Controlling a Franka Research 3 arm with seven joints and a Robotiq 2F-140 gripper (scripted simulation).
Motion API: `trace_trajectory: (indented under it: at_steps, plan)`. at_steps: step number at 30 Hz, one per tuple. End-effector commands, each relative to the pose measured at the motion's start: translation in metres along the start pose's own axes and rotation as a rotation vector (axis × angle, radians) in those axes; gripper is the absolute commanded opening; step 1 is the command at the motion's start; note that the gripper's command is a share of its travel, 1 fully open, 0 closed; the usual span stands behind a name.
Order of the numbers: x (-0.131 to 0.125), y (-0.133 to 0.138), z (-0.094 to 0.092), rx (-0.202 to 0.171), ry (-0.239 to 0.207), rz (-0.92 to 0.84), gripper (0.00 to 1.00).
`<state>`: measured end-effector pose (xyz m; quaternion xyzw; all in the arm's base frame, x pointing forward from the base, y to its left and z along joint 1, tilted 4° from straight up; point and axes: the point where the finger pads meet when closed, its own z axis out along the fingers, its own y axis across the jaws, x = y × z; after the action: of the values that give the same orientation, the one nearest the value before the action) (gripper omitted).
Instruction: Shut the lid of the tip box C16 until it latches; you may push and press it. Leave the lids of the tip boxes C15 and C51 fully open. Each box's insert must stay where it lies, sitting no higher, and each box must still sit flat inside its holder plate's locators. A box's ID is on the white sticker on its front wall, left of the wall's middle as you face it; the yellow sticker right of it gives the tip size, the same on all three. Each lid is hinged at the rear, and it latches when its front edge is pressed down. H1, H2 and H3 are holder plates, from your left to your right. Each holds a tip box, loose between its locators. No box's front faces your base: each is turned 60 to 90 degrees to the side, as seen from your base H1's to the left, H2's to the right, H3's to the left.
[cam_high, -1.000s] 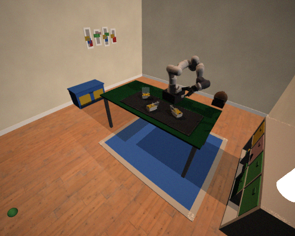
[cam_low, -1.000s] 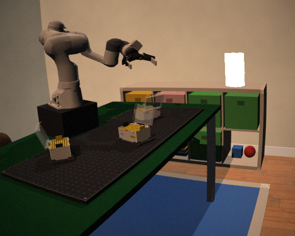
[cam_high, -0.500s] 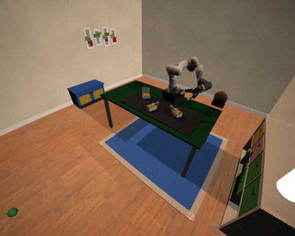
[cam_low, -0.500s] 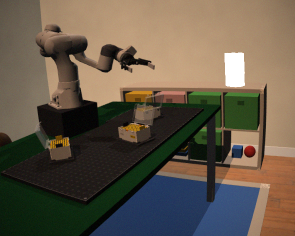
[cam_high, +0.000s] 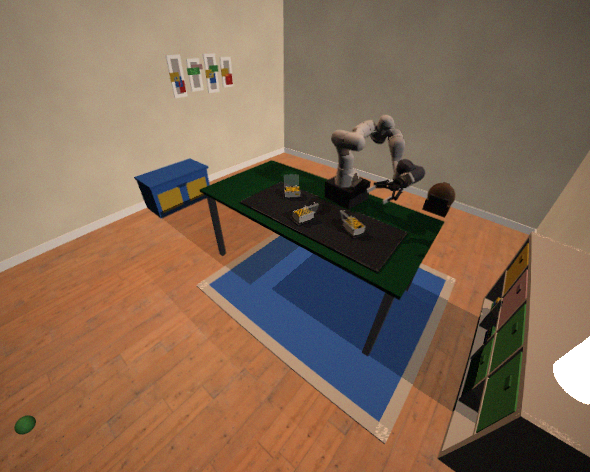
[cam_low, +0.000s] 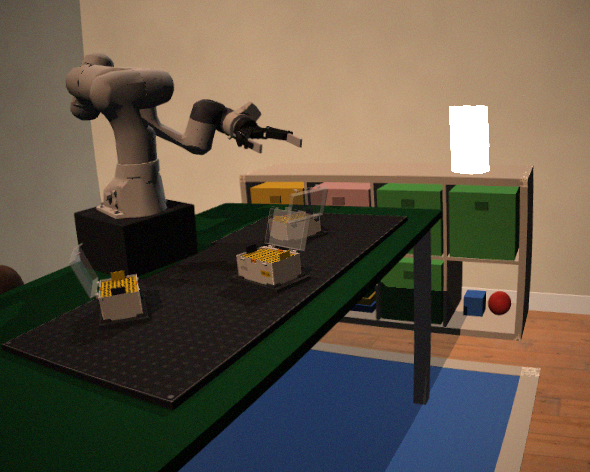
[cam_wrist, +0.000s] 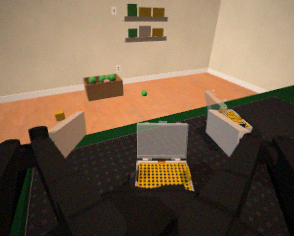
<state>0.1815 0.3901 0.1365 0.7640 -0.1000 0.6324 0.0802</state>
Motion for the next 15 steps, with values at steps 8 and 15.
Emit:
trace_trajectory:
  at_steps: [8, 15]
  plan:
    - [-0.011, 0.002, 0.002, -0.007, 0.001, 0.018, 1.00]
    - [-0.045, 0.001, 0.011, -0.007, 0.001, 0.018, 1.00]
